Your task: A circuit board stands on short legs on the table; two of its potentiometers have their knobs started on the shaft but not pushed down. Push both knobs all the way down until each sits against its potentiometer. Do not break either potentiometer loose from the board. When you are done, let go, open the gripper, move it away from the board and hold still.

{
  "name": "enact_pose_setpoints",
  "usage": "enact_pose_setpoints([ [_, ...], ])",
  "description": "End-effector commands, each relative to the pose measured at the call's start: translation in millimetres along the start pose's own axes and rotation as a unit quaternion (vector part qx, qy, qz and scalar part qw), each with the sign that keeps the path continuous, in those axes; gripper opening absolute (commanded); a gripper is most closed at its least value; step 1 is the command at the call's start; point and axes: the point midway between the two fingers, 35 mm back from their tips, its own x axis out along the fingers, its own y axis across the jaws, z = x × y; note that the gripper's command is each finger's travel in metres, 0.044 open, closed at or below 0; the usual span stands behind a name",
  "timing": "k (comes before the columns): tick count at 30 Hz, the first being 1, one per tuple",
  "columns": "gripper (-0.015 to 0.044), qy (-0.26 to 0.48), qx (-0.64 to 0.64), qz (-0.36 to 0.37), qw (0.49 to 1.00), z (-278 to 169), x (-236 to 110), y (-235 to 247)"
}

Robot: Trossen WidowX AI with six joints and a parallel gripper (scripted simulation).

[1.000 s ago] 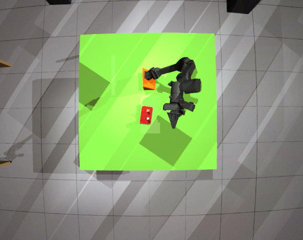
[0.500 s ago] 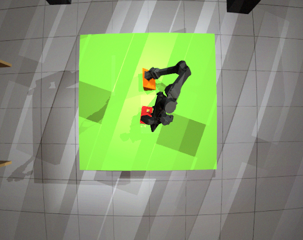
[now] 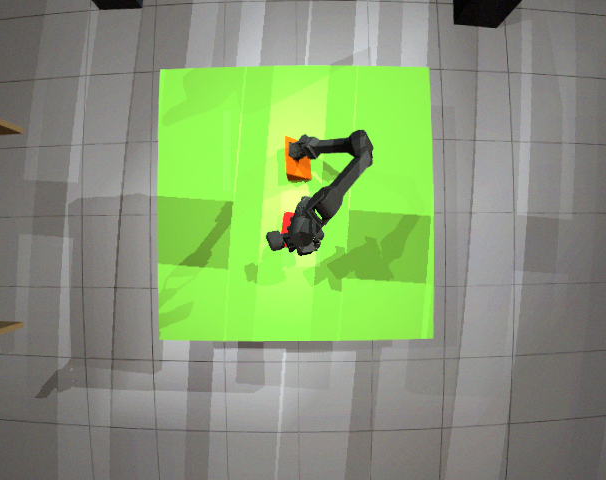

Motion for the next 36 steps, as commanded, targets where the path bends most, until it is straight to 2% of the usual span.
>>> enact_pose_setpoints([
  [1, 0.0000, 0.058, 0.030, 0.037, 0.997, -31.9, 21.4, 13.3],
  [10, 0.0000, 0.173, 0.092, 0.115, 0.974, -93.9, 48.1, 50.0],
  [20, 0.0000, 0.297, 0.158, 0.194, 0.922, -153.4, 55.3, 95.8],
  [36, 0.0000, 0.304, 0.163, 0.200, 0.917, -167.1, 70.3, 108.8],
])
